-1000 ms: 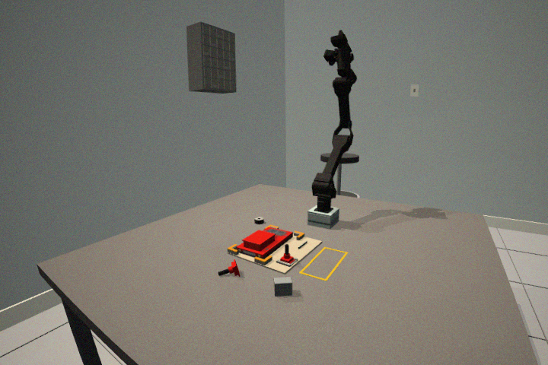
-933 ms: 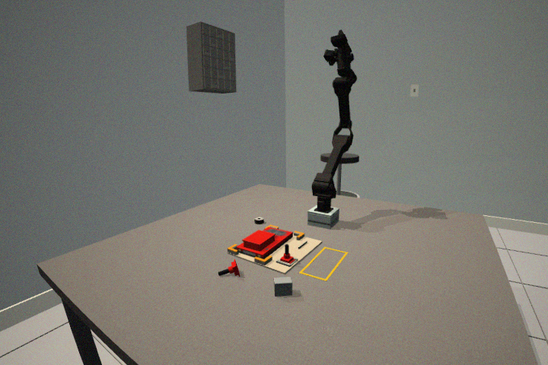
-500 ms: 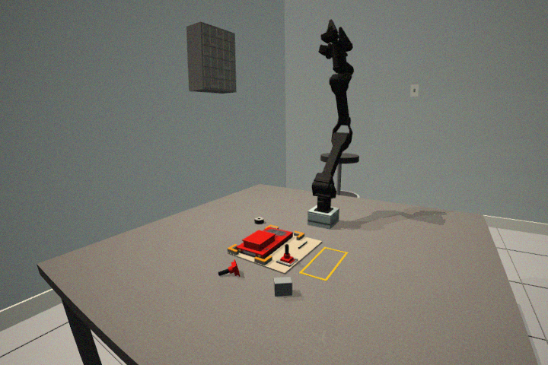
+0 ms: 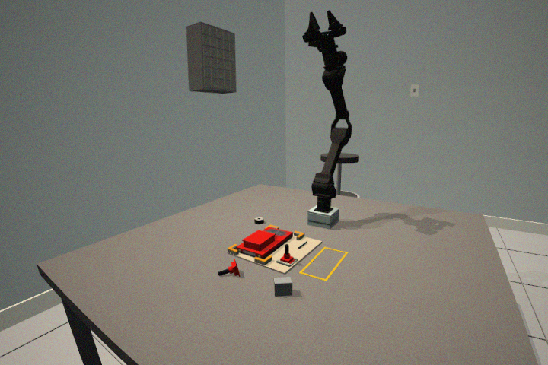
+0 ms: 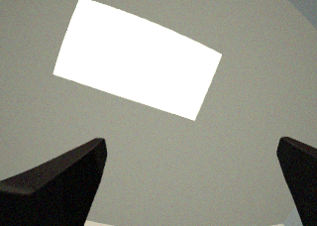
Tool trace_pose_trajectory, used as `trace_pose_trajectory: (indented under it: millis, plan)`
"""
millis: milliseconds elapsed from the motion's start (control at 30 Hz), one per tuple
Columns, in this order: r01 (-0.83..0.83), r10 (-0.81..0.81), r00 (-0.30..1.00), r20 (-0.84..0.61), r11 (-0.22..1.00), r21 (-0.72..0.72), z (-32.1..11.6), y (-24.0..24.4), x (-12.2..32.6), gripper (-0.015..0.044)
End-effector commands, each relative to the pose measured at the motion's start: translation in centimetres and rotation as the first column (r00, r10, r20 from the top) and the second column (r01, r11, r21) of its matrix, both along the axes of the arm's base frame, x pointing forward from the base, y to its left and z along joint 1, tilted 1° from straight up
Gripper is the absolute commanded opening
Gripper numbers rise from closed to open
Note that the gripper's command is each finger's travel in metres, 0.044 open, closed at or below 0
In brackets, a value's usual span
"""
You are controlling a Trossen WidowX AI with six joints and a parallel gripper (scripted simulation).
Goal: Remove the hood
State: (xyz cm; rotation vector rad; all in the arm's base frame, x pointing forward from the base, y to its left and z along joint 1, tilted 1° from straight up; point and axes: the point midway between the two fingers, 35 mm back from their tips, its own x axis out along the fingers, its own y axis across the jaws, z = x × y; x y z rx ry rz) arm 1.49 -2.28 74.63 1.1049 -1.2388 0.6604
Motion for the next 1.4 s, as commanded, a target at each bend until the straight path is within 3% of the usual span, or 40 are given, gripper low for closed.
trace_pose_trajectory:
  millis: [0,300,633,800,1000,1367]
  plan:
    - [0.083,-0.087,0.985,-0.151,0.996,-0.032,-1.1,-0.2,5.7,0.044]
    - [0.178,-0.218,0.882,-0.418,0.975,-0.133,-4.8,-1.2,15.9,0.044]
    - [0.231,-0.371,0.646,-0.666,0.928,-0.293,-11.4,-3.1,25.8,0.044]
    - [0.16,-0.322,0.568,-0.757,0.946,-0.283,-15.2,-3.5,29.8,0.044]
    - [0.135,-0.38,0.426,-0.821,0.924,-0.358,-19.2,-4.2,33.2,0.044]
    - [-0.041,-0.535,0.034,-0.844,0.843,-0.536,-30.8,-6.0,39.1,0.044]
